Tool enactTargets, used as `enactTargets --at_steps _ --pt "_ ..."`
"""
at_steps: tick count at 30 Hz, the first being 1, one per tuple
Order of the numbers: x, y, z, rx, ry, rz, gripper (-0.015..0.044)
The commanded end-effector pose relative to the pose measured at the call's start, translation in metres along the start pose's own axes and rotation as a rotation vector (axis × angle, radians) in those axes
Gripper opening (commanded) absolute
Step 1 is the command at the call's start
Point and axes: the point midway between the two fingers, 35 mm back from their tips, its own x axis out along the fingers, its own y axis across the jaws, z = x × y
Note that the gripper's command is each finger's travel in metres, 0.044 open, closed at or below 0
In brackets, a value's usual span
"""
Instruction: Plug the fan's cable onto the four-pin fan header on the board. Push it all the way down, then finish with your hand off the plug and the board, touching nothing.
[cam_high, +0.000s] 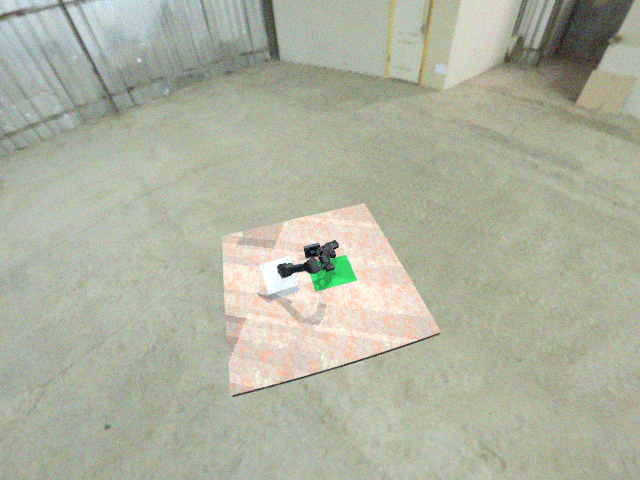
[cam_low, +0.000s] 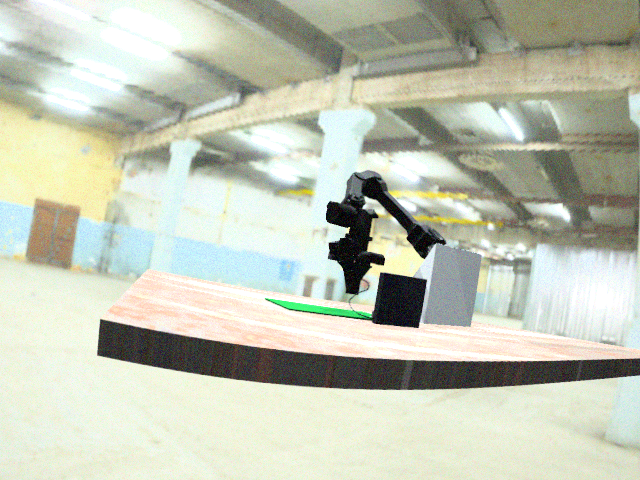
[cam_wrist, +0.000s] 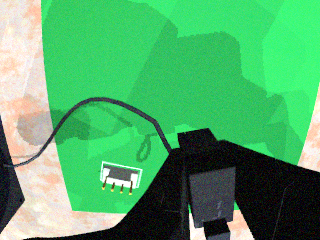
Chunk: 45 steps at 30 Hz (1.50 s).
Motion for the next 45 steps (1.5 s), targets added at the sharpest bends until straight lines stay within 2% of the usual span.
enactTargets --at_steps 1,45 --pt "0.002 0.007 -0.005 0.114 0.006 0.005 0.0" --pt "0.002 0.056 -0.041 1.634 0.012 -0.001 0.0"
